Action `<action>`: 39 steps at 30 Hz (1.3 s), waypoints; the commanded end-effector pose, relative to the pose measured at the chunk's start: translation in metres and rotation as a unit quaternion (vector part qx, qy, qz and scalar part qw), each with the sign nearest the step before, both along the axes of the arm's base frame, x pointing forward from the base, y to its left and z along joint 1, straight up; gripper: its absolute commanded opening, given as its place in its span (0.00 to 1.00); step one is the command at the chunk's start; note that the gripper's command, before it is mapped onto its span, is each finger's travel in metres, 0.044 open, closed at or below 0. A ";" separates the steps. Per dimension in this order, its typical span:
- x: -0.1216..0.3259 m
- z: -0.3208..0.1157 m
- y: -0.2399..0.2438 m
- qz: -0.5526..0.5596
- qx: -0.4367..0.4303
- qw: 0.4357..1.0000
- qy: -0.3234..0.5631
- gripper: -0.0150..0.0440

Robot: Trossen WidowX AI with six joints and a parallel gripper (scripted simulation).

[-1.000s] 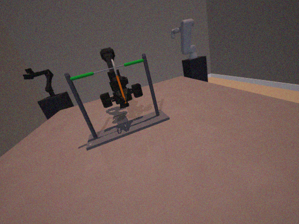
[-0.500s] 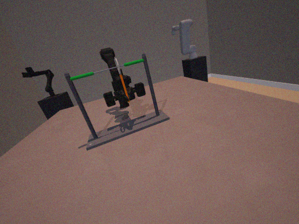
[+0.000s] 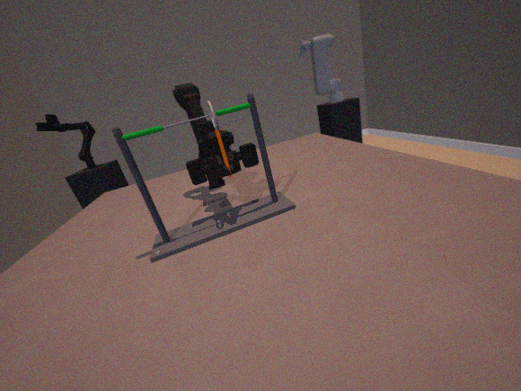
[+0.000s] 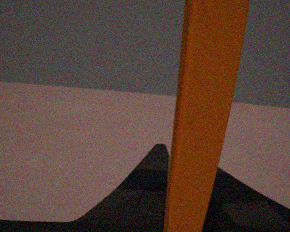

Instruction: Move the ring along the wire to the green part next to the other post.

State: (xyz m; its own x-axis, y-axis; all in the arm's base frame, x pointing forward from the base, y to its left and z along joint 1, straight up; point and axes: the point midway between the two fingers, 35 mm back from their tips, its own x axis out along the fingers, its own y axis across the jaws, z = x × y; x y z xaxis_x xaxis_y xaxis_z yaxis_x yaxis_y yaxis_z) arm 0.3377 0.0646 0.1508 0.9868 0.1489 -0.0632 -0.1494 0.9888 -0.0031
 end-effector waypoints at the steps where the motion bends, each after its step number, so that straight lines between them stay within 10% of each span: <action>1: 0.000 0.002 0.004 0.000 0.003 1.000 -0.002 0.00; 39: -0.020 -0.009 0.026 0.006 -0.002 0.998 0.069 0.00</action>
State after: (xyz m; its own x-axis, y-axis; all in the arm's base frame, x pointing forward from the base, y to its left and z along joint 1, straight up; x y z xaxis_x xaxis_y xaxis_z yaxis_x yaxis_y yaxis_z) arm 0.3201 0.0908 0.1464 0.9690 0.1613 -0.1873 -0.1622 0.9867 0.0107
